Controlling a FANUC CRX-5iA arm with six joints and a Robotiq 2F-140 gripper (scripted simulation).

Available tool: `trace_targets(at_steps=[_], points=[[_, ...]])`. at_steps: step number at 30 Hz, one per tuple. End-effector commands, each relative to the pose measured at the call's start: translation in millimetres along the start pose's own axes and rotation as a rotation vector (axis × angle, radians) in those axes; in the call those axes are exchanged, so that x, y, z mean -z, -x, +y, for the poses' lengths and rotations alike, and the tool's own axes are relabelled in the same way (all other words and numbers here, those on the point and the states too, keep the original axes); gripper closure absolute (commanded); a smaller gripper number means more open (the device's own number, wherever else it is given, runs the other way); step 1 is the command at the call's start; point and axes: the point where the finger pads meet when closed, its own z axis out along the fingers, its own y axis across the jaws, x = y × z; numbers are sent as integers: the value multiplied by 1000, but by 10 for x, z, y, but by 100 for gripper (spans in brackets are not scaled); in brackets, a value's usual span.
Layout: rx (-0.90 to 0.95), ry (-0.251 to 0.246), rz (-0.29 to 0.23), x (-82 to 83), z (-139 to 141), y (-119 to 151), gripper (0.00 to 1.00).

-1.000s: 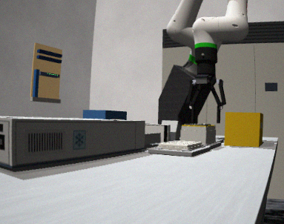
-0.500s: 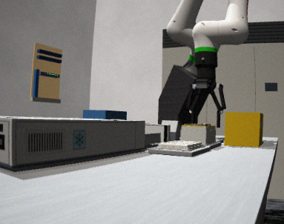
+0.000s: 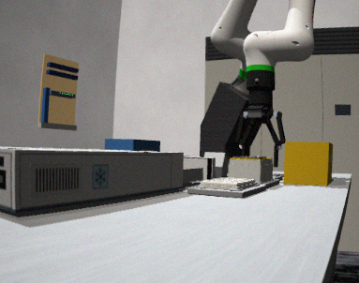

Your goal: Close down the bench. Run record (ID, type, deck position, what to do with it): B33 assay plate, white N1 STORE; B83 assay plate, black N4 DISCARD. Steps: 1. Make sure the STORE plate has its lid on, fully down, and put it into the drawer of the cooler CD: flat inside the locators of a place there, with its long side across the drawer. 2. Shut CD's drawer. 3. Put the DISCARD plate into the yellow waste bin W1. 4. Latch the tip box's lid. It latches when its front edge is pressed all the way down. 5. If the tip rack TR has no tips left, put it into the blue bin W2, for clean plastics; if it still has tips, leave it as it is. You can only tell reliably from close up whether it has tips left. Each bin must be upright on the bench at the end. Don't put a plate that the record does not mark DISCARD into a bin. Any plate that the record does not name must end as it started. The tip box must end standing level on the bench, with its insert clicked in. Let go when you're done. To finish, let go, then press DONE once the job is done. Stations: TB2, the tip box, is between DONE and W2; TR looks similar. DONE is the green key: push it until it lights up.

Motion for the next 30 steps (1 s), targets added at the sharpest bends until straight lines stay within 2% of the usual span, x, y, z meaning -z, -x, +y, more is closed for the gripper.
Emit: trace_targets(at_steps=[1, 30], points=[[0, 0, 1, -35, -1, -6, 30], [0, -1, 1, -298, -1, -7, 30]])
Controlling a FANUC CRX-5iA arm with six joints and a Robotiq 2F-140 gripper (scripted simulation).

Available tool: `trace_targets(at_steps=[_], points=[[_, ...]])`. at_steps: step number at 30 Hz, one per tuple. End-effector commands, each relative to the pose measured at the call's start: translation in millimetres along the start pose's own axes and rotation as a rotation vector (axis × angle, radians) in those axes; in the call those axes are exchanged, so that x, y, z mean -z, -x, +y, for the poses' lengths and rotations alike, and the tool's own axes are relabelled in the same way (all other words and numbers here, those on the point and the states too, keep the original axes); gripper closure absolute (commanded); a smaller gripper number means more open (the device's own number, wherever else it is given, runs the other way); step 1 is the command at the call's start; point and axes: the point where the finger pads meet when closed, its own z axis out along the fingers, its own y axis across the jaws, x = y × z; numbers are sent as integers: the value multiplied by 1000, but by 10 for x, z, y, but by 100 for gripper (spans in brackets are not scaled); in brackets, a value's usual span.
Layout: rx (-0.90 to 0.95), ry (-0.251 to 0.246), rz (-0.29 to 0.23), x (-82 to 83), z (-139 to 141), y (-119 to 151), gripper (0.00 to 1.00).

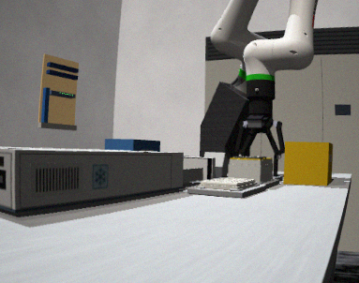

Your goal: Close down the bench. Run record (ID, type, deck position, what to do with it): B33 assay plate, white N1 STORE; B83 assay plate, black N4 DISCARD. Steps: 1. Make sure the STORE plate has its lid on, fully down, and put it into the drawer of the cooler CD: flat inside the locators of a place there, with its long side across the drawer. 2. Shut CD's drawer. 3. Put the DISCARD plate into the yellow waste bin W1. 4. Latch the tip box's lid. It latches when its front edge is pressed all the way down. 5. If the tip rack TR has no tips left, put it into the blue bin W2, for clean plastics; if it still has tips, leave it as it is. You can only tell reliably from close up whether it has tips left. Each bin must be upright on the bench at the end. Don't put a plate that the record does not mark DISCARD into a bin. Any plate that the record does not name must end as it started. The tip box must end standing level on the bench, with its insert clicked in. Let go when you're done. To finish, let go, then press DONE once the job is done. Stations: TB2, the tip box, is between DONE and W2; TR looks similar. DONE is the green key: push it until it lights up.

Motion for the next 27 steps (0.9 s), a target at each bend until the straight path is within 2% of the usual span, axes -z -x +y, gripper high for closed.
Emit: trace_targets(at_steps=[1, 27], points=[[0, 0, 1, 1, -1, -7, 30], [0, 0, 1, 13, -1, -7, 38]])
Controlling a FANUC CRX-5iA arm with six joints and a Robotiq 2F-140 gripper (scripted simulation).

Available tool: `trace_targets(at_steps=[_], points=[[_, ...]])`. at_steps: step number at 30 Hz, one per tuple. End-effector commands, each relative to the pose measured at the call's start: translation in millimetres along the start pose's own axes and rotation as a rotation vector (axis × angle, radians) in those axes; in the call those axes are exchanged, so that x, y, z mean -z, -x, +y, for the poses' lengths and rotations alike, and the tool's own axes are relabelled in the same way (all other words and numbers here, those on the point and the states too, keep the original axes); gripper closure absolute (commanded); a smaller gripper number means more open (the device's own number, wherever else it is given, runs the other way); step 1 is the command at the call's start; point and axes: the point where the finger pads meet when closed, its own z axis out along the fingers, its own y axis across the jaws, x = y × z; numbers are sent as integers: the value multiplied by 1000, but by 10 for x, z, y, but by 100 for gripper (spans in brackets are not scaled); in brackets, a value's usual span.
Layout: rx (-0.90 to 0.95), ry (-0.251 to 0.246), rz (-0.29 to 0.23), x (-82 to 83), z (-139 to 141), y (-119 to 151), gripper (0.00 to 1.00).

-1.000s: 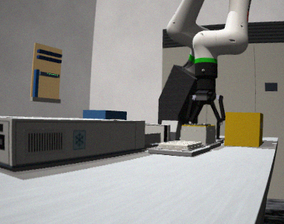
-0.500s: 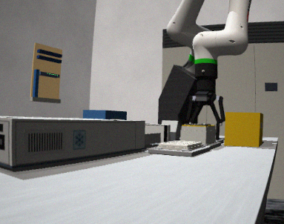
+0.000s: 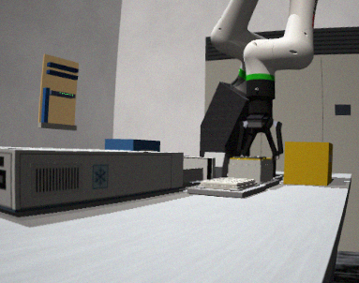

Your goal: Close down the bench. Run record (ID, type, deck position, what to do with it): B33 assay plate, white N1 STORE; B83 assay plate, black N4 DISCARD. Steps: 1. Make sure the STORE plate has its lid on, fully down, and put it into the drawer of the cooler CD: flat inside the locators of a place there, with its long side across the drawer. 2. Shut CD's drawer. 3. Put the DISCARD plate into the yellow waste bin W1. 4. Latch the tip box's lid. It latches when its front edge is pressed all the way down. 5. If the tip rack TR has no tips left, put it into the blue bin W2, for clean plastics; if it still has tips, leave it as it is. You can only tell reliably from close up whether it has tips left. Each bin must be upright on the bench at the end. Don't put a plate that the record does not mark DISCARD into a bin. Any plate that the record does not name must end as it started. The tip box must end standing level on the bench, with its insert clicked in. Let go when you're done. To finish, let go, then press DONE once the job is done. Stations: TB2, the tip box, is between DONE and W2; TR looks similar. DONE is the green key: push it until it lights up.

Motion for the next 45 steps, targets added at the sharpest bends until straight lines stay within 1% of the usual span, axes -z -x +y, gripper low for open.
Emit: trace_targets(at_steps=[1, 6, 7, 35, 45], points=[[0, 0, 1, 4, -1, -6, 38], [0, 0, 1, 8, -1, -6, 41], [0, 0, 1, 8, -1, -6, 90], [0, 0, 1, 24, -1, -6, 90], [0, 0, 1, 56, 0, -6, 90]])
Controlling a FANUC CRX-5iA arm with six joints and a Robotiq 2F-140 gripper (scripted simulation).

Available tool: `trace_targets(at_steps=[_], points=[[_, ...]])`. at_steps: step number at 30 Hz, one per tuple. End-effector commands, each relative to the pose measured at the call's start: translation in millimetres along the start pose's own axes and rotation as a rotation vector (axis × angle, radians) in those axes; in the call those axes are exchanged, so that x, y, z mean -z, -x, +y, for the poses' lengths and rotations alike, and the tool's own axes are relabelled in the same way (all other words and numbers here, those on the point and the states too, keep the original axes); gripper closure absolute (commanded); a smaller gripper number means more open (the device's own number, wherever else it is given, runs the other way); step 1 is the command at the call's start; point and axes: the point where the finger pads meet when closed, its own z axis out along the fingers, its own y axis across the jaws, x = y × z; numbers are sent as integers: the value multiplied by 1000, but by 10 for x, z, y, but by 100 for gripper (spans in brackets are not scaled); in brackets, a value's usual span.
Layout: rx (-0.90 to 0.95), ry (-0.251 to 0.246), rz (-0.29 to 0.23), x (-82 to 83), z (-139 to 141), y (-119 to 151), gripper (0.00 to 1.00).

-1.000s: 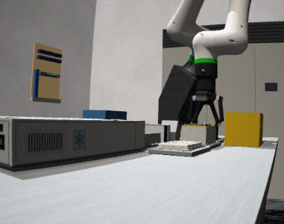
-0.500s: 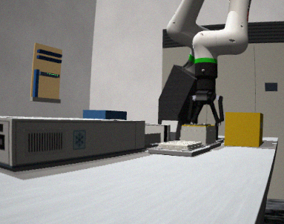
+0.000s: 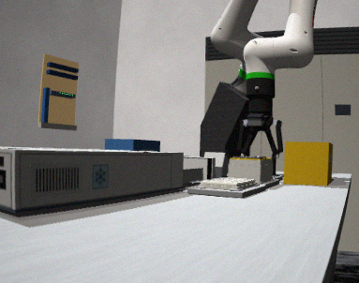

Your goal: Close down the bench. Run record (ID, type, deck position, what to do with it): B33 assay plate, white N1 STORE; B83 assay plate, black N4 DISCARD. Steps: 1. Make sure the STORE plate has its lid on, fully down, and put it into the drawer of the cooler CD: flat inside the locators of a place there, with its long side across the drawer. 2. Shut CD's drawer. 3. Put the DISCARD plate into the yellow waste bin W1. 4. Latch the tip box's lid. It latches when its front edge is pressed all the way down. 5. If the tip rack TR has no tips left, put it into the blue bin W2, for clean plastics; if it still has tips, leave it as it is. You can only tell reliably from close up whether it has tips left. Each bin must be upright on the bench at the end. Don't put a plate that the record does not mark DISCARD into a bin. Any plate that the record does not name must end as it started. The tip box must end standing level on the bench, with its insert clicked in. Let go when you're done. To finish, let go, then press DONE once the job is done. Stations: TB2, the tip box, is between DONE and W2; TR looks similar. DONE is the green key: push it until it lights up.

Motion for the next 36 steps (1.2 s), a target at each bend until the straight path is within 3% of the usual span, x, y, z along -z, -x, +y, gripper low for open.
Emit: trace_targets(at_steps=[1, 15, 36], points=[[0, 0, 1, 12, -1, -6, 90], [0, 0, 1, 52, -1, -6, 90], [0, 0, 1, 306, -1, -6, 90]])
